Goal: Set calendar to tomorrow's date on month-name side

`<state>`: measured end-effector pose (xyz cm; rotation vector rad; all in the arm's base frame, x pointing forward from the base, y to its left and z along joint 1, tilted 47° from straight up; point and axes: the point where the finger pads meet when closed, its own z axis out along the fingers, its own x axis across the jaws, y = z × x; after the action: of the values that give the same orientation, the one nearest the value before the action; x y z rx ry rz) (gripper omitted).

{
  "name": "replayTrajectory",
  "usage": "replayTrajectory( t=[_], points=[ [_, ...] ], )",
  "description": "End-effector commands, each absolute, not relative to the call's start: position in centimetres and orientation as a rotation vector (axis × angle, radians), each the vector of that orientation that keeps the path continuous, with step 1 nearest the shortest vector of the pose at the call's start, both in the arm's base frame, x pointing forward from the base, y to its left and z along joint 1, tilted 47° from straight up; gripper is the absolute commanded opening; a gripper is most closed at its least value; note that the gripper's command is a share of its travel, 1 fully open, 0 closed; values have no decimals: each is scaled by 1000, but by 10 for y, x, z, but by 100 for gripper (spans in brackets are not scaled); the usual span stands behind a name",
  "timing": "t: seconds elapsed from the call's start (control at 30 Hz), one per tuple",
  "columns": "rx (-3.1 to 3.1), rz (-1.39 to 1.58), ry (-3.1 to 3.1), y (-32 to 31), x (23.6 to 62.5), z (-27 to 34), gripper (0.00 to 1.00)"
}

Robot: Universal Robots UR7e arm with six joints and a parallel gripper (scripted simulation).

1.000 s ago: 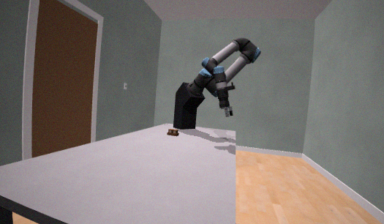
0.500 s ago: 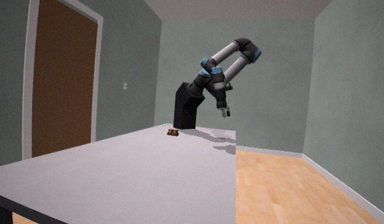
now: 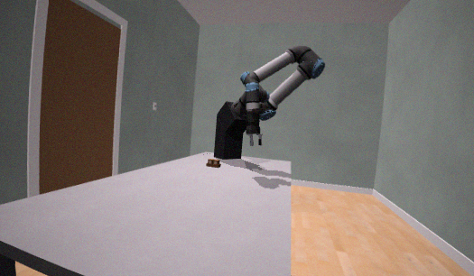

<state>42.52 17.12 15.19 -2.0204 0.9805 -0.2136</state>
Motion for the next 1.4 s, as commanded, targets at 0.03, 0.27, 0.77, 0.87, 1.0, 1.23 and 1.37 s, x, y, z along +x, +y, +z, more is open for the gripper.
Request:
replayTrajectory(
  t=[0.03,0.27,0.77,0.87,1.0,1.23,1.37],
  points=[
    [-1958,-151,1171,119,443,107,100],
    [-1866,-77,1361,70,442,65,100],
    [-1653,62,1648,0,421,-1,100],
    [-1587,100,1713,-14,412,-17,100],
    [-1526,134,1766,-26,404,-31,100],
    [-1494,152,1792,-31,399,-37,100],
    [-1494,152,1792,-31,399,-37,100]
  ],
)
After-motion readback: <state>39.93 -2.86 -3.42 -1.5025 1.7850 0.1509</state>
